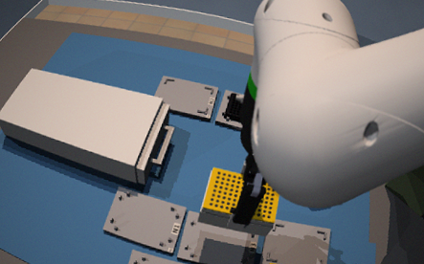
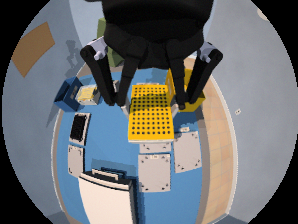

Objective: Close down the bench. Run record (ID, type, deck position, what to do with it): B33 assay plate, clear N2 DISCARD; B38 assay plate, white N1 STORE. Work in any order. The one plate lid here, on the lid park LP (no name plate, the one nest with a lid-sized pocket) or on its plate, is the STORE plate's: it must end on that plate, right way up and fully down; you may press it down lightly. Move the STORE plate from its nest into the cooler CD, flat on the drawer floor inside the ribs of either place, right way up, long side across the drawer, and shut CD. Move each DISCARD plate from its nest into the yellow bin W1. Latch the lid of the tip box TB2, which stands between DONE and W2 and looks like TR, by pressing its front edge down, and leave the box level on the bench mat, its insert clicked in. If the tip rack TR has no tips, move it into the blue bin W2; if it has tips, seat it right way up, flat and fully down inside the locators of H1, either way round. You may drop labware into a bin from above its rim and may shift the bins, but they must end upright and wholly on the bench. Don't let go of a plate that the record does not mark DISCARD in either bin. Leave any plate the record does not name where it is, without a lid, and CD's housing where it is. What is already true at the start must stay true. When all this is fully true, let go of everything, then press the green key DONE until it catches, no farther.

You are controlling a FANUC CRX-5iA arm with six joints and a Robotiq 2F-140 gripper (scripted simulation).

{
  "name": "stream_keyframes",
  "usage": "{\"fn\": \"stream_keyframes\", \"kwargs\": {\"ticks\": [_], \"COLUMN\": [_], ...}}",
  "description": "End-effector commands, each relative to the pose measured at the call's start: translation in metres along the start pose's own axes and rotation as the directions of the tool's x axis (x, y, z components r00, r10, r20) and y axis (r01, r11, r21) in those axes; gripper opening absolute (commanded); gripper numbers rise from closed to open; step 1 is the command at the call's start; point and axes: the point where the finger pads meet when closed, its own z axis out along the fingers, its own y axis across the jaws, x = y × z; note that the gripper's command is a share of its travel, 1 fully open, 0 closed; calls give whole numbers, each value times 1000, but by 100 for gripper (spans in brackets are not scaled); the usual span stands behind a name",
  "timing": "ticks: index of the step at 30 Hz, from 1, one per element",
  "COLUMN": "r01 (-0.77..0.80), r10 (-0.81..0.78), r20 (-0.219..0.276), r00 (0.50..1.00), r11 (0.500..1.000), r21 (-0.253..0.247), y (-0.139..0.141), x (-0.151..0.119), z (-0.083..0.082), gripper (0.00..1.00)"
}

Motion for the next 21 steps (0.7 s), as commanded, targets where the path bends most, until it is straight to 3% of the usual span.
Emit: {"fn": "stream_keyframes", "kwargs": {"ticks": [1, 21], "r01": [0, 0], "r10": [0, 0], "r20": [0, 0], "r00": [1000, 1000], "r11": [1000, 1000], "r21": [0, 0], "y": [9, 54], "x": [-3, -19], "z": [0, 0], "gripper": [0, 0]}}
